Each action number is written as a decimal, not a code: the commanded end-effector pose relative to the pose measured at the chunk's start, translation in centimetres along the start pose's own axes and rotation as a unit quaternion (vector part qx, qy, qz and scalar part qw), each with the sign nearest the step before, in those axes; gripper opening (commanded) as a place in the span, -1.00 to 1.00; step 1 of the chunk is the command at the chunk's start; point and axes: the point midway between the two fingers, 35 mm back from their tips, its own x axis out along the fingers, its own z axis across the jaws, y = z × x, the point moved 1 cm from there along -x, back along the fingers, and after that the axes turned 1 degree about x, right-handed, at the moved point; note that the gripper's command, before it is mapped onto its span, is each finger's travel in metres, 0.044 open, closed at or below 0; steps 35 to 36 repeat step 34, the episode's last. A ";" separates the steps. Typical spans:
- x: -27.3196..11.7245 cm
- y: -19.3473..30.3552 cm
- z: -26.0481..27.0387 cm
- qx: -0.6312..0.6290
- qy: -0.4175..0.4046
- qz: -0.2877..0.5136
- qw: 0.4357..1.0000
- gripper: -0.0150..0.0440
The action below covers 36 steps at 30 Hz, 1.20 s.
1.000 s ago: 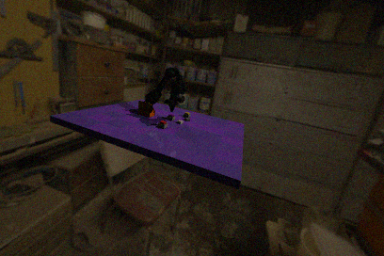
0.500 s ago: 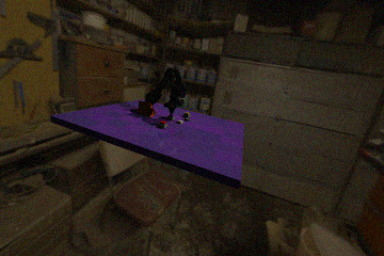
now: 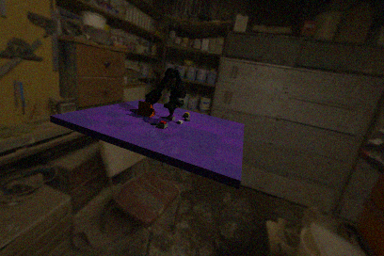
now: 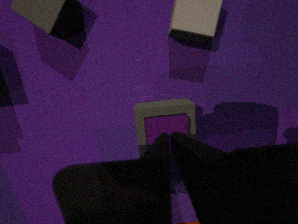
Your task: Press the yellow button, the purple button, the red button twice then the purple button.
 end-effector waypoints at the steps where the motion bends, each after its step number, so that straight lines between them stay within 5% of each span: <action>1: 0.0 0.0 0.1 0.002 -0.003 -0.001 1.000 -0.42; 14: -3.2 0.0 0.0 0.002 -0.003 -0.001 1.000 -0.42; 28: -9.5 -4.0 15.9 0.002 -0.005 -0.001 1.000 0.82; 36: -9.5 -4.0 15.9 0.002 -0.005 -0.001 1.000 0.86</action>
